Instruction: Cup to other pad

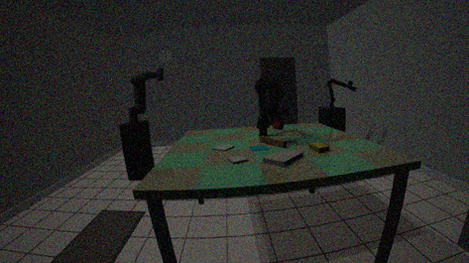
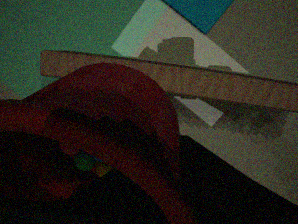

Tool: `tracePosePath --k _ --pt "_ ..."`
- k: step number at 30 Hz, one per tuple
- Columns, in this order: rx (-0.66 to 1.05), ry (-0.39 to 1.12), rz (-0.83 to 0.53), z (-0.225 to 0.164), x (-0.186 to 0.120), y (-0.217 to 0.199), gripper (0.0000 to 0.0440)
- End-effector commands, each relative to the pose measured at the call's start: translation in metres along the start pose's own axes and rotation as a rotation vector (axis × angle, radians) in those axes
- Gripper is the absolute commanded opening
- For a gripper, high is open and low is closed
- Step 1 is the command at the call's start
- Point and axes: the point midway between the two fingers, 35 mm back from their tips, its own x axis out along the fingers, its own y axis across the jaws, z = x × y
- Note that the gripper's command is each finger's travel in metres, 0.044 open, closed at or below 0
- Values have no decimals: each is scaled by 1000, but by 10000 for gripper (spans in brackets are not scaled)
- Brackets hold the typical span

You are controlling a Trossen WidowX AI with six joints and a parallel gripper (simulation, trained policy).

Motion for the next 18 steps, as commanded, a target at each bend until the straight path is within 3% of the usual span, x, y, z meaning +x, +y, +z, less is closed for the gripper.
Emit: tracePosePath --k 1,18 --pt "19 -24 20 13 -1 3 0" --pt "132 -106 57 79 23 -2 0"
